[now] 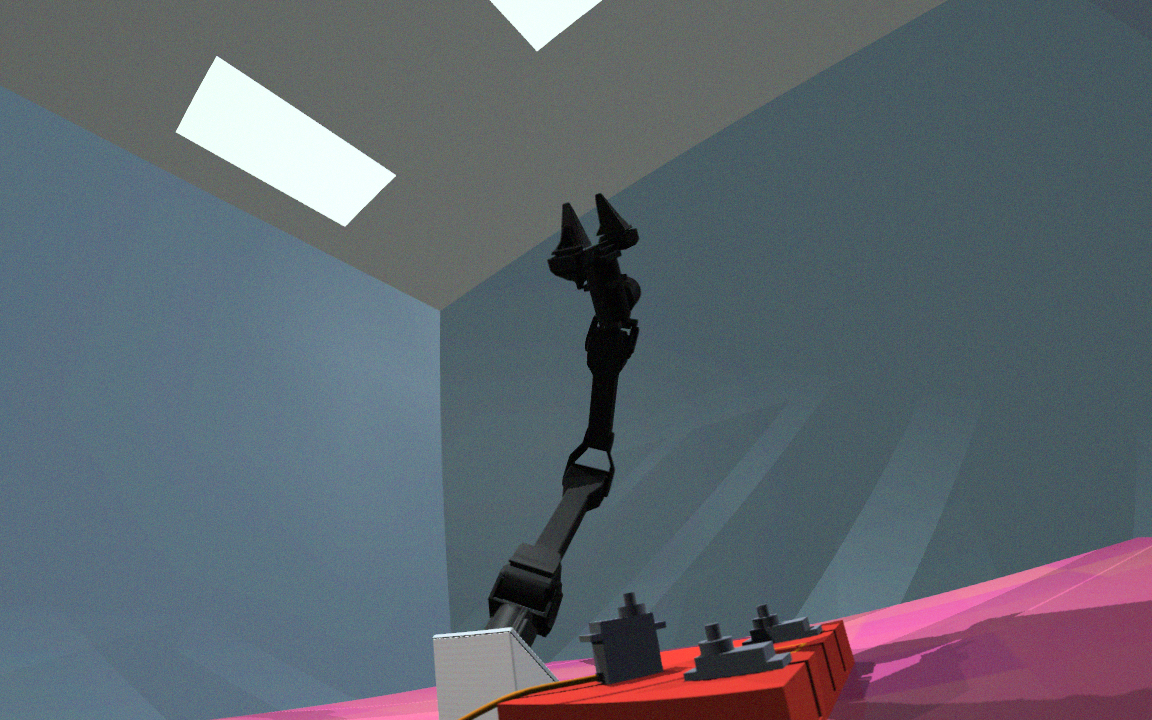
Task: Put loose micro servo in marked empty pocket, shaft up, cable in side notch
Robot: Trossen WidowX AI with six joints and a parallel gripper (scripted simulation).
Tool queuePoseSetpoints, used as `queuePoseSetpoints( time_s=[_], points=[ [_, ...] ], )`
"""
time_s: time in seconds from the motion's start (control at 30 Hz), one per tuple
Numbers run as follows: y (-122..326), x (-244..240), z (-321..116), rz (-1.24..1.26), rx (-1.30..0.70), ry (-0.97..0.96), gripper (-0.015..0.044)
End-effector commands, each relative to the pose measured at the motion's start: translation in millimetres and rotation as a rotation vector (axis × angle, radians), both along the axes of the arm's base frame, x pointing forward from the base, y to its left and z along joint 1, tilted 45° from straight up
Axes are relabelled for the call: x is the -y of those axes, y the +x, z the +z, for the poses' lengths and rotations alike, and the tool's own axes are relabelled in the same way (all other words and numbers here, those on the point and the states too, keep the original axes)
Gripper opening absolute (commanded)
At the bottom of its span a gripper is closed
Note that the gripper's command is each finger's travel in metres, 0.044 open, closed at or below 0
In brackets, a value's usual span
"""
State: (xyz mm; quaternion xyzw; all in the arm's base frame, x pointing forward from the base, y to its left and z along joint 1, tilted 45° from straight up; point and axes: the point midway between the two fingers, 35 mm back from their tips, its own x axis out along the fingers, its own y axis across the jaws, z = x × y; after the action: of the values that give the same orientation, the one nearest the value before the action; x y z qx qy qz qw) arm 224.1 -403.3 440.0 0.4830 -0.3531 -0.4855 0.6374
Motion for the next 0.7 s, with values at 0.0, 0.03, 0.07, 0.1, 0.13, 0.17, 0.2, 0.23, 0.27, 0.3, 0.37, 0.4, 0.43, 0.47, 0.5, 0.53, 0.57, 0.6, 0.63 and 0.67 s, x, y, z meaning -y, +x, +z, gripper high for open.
queuePoseSetpoints(
  time_s=[0.0,0.03,0.07,0.1,0.13,0.17,0.2,0.23,0.27,0.3,0.37,0.4,0.43,0.47,0.5,0.53,0.57,0.6,0.63,0.67],
  points=[
    [18,2,-48,0.072,-0.094,0.124,0.044],
    [21,2,-58,0.086,-0.112,0.148,0.044],
    [24,1,-67,0.1,-0.129,0.174,0.044],
    [27,0,-77,0.114,-0.146,0.2,0.044],
    [29,0,-87,0.129,-0.163,0.227,0.044],
    [32,-2,-96,0.143,-0.179,0.253,0.044],
    [34,-3,-105,0.157,-0.192,0.279,0.044],
    [36,-5,-115,0.171,-0.208,0.306,0.044],
    [39,-6,-124,0.185,-0.223,0.333,0.044],
    [40,-8,-133,0.2,-0.238,0.358,0.044],
    [43,-12,-150,0.228,-0.272,0.403,0.044],
    [44,-15,-159,0.241,-0.286,0.429,0.044],
    [46,-17,-168,0.255,-0.3,0.457,0.044],
    [47,-20,-177,0.269,-0.313,0.485,0.044],
    [48,-23,-186,0.283,-0.327,0.514,0.044],
    [49,-26,-195,0.296,-0.34,0.542,0.044],
    [50,-30,-204,0.31,-0.353,0.571,0.044],
    [51,-33,-213,0.323,-0.365,0.6,0.044],
    [51,-37,-222,0.334,-0.378,0.627,0.044],
    [52,-41,-230,0.347,-0.389,0.655,0.044]
  ],
)
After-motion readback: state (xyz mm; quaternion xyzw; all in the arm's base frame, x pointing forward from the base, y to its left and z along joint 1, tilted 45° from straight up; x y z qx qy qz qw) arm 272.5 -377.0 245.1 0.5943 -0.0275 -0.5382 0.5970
